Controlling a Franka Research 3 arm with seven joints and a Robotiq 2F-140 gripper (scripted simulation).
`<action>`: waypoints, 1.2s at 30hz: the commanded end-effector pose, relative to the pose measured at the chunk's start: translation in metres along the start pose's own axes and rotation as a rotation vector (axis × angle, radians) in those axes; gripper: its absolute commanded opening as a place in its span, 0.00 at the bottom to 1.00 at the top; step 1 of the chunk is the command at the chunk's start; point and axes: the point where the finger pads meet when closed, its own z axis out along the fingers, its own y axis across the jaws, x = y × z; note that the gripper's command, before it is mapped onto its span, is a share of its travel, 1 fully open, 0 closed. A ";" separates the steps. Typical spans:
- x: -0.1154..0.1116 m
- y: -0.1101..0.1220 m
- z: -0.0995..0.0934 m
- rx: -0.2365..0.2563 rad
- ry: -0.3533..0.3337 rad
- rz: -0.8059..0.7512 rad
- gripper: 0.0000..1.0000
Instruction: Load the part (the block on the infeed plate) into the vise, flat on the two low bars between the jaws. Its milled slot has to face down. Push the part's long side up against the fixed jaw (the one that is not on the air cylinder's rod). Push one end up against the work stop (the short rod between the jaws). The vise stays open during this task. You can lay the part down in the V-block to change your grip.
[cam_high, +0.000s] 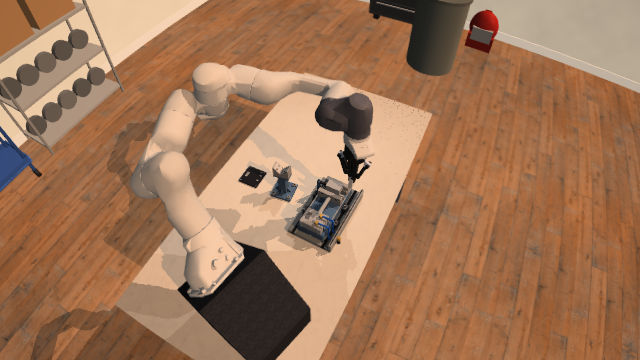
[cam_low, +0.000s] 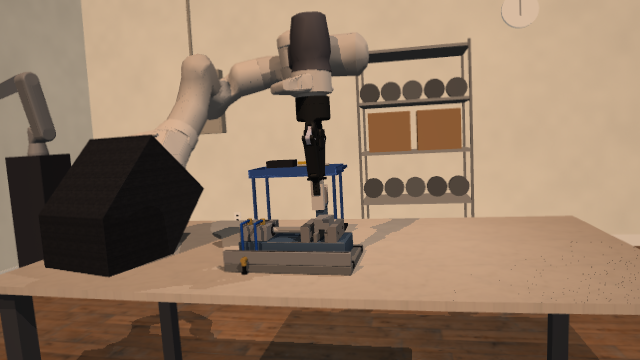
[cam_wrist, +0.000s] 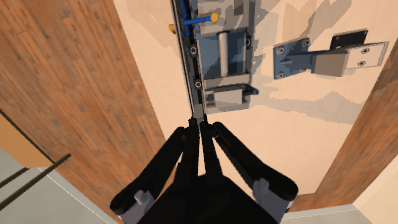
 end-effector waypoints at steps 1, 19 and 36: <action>0.003 0.001 -0.005 -0.007 0.006 0.004 0.00; 0.003 0.001 -0.026 -0.007 0.006 0.004 0.00; 0.003 0.001 -0.026 -0.007 0.006 0.004 0.00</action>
